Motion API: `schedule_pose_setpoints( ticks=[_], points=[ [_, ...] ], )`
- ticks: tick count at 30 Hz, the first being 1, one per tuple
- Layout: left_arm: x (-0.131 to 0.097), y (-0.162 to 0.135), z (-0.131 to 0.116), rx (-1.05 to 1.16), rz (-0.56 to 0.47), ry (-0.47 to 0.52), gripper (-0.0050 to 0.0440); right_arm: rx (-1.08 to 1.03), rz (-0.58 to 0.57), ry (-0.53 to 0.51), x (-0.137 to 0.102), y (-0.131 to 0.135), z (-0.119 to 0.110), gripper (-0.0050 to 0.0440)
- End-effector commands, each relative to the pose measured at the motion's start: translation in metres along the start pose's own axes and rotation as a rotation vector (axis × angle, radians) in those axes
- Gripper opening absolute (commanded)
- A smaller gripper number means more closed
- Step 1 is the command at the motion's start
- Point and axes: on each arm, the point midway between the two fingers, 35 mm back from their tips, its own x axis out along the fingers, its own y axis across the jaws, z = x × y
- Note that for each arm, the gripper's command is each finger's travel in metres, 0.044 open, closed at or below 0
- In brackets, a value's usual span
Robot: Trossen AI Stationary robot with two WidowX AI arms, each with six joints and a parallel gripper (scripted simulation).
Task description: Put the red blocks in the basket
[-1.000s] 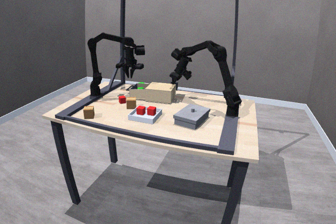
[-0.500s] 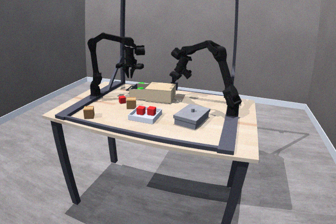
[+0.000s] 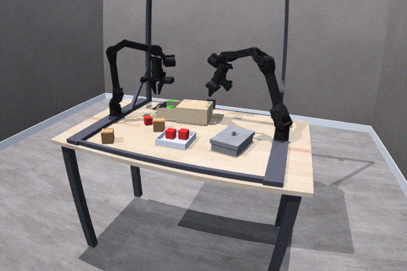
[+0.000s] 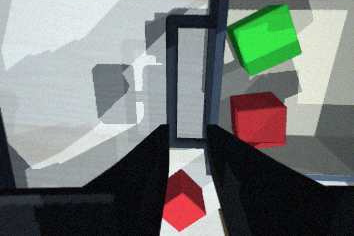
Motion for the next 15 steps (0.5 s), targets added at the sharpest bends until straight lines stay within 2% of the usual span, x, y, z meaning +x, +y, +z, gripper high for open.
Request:
schedule_pose_setpoints(
  ticks=[1, 15],
  points=[
    [-0.024, 0.0, -0.015, -0.011, 0.022, 0.052, -0.005, -0.009, -0.024, -0.019, -0.007, -0.001, 0.002, 0.0088],
    [-0.037, -0.001, -0.02, -0.011, 0.022, 0.053, -0.005, -0.009, -0.024, -0.019, -0.007, -0.001, 0.002, 0.0088]
  ],
)
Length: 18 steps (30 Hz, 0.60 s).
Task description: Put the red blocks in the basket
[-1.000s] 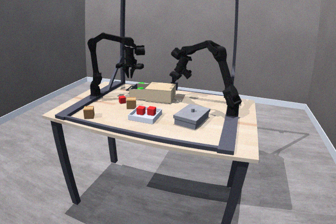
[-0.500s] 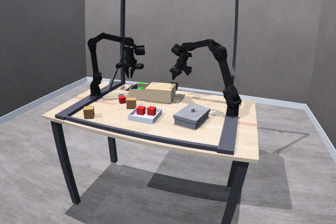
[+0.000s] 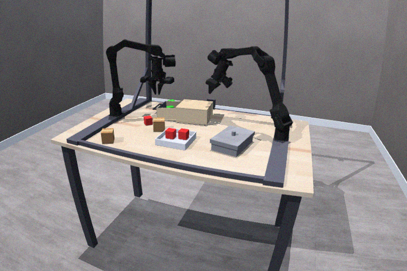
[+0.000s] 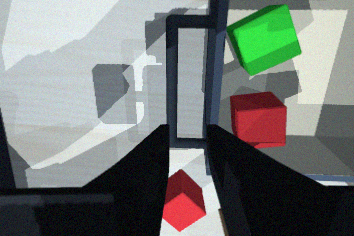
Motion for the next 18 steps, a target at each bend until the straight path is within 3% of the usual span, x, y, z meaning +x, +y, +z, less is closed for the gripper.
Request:
schedule_pose_setpoints(
  ticks=[1, 6, 18],
  points=[
    [-0.019, -0.006, -0.009, -0.041, 0.021, 0.046, -0.005, 0.018, -0.04, -0.022, -0.006, -0.002, 0.0, 0.025],
    [-0.023, -0.012, -0.012, -0.132, 0.038, 0.072, -0.005, 0.069, -0.078, -0.042, -0.007, -0.009, -0.002, 0.025],
    [-0.054, -0.048, -0.032, -0.679, 0.177, 0.225, -0.005, 0.335, -0.306, -0.182, -0.017, -0.045, -0.011, 0.025]
  ],
)
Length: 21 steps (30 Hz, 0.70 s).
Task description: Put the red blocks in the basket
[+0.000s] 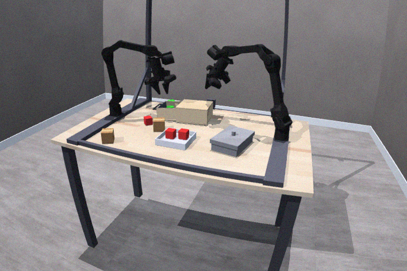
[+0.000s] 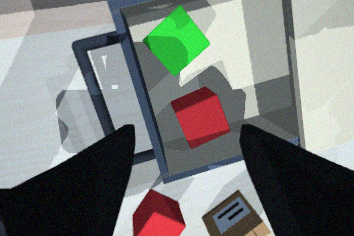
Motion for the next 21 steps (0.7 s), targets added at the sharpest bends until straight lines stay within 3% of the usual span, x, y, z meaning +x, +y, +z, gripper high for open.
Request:
schedule_pose_setpoints(
  ticks=[1, 11, 21],
  points=[
    [-0.025, -0.003, -0.018, -0.189, 0.094, 0.088, -0.005, 0.096, -0.101, -0.071, -0.009, -0.015, 0.002, 0.025],
    [-0.044, -0.014, -0.036, -0.484, 0.201, 0.143, -0.005, 0.236, -0.223, -0.16, -0.017, -0.037, 0.001, 0.025],
    [-0.03, -0.012, -0.028, -0.439, 0.165, 0.116, -0.005, 0.21, -0.221, -0.156, -0.019, -0.037, 0.003, 0.025]
  ],
)
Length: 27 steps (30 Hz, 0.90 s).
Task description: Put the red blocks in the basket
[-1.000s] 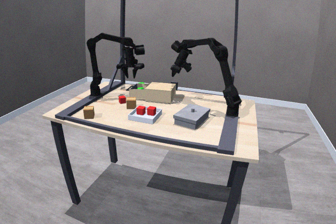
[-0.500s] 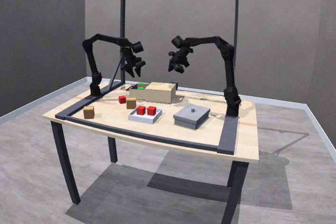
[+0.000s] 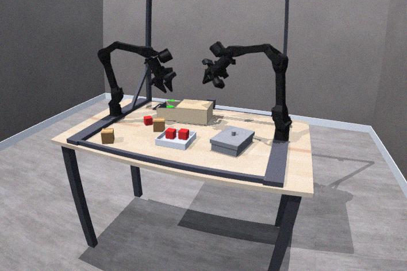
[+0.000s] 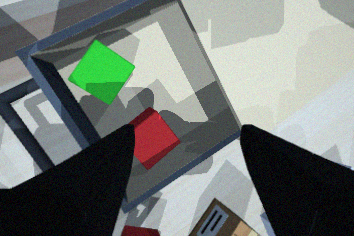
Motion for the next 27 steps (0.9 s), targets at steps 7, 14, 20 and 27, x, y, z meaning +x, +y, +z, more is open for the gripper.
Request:
schedule_pose_setpoints(
  ticks=[7, 14, 20, 27],
  points=[
    [-0.022, 0.003, -0.017, -0.164, 0.085, 0.035, -0.005, -0.12, 0.025, 0.035, 0.002, -0.007, 0.001, 0.025],
    [-0.043, 0.0, -0.039, -0.456, 0.204, 0.067, -0.005, -0.345, 0.134, 0.123, 0.019, -0.007, -0.01, 0.025],
    [-0.051, -0.002, -0.046, -0.562, 0.251, 0.07, -0.005, -0.509, 0.229, 0.164, 0.031, -0.003, -0.017, 0.025],
    [-0.075, -0.013, -0.067, -0.877, 0.398, 0.065, -0.005, -0.647, 0.327, 0.195, 0.04, -0.002, -0.027, 0.025]
  ],
)
